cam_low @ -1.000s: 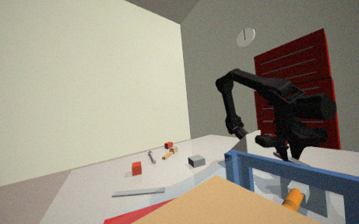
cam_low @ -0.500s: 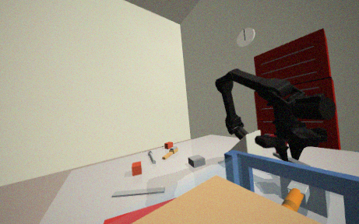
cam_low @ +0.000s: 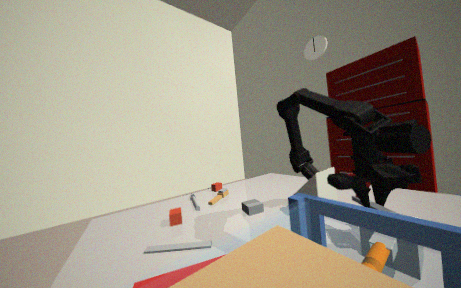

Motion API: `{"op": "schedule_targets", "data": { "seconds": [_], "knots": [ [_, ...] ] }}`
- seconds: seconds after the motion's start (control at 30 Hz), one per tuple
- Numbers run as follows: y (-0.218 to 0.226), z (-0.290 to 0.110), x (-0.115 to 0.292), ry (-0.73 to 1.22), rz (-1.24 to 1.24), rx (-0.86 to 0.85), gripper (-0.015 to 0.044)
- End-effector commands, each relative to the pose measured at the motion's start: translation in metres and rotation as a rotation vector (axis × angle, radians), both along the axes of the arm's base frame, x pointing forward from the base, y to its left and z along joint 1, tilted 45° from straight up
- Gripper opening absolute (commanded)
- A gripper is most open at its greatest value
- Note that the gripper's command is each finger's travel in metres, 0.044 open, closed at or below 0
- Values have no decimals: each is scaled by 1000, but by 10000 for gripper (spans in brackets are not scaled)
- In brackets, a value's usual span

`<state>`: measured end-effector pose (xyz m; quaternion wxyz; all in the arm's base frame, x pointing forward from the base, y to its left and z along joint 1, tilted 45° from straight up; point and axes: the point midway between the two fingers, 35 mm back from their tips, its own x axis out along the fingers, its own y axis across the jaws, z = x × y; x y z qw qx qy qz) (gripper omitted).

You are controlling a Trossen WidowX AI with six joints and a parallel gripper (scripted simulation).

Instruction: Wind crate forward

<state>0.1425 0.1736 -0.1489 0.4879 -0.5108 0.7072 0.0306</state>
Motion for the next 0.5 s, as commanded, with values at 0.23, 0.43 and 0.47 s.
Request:
{"op": "schedule_targets", "data": {
  "seconds": [0.23,0.43,0.47],
  "knots": [
    [-3,-2,1,34,26,-2,0],
    [-3,-2,2,38,31,-2,0],
    [-3,-2,2,38,31,-2,0]
  ]
}}
